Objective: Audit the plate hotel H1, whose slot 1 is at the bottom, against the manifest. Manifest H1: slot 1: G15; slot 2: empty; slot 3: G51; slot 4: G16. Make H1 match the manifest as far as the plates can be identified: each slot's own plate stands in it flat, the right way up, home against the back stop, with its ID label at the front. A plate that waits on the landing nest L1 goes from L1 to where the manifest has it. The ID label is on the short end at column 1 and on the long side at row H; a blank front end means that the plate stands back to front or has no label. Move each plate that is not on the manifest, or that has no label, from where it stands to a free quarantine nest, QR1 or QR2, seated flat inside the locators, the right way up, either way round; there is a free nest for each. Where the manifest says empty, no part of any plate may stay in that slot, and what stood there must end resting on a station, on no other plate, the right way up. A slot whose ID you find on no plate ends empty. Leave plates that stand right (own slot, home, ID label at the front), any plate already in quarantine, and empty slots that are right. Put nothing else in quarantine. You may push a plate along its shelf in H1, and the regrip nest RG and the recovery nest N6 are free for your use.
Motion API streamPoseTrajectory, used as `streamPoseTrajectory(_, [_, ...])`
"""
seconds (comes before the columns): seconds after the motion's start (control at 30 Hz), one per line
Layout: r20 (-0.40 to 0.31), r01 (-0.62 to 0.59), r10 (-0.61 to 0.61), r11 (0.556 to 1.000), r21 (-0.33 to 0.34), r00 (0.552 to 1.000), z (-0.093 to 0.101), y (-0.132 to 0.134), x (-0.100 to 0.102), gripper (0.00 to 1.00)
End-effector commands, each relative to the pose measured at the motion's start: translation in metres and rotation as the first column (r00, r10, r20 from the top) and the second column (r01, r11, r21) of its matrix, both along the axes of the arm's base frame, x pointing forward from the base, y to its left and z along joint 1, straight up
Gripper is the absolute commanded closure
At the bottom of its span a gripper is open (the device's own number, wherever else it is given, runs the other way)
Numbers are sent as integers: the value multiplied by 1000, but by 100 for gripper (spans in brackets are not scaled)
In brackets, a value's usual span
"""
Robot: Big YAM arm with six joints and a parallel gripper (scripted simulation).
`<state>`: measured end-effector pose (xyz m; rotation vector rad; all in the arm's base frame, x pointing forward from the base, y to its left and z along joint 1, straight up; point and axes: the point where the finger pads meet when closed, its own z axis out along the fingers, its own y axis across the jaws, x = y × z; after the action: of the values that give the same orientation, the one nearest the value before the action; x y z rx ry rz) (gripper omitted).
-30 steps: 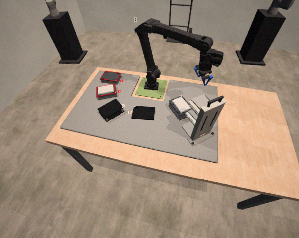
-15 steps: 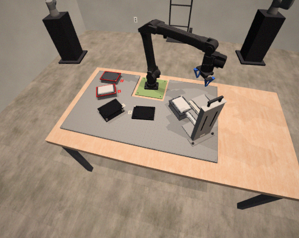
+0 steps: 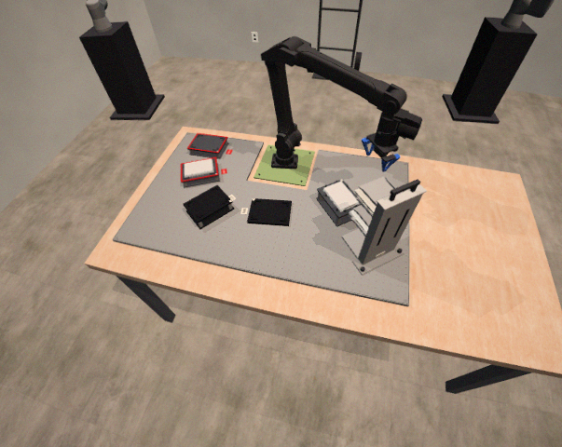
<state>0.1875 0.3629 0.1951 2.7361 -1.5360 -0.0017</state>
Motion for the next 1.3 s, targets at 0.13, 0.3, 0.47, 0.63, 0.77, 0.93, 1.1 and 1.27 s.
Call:
streamPoseTrajectory(0.13, [25, -19, 17, 999, 48, 1000, -1, 6, -1, 0])
streamPoseTrajectory(0.3, [9, -18, 18, 1000, 17, 1000, -31, 7, 0, 0])
streamPoseTrajectory(0.47, [39, -19, 16, 997, 74, 999, -8, 15, 4, 0])
streamPoseTrajectory(0.63, [24, -4, 3, 999, 48, 1000, -16, 12, 5, 0])
streamPoseTrajectory(0.77, [24, -4, 3, 999, 48, 1000, -16, 12, 5, 0])
streamPoseTrajectory(0.93, [24, -4, 3, 999, 48, 1000, -16, 12, 5, 0])
streamPoseTrajectory(1.1, [16, -18, 18, 999, 31, 1000, -30, 8, 0, 0])
streamPoseTrajectory(1.27, [9, -18, 18, 1000, 18, 1000, -40, 7, 0, 0])
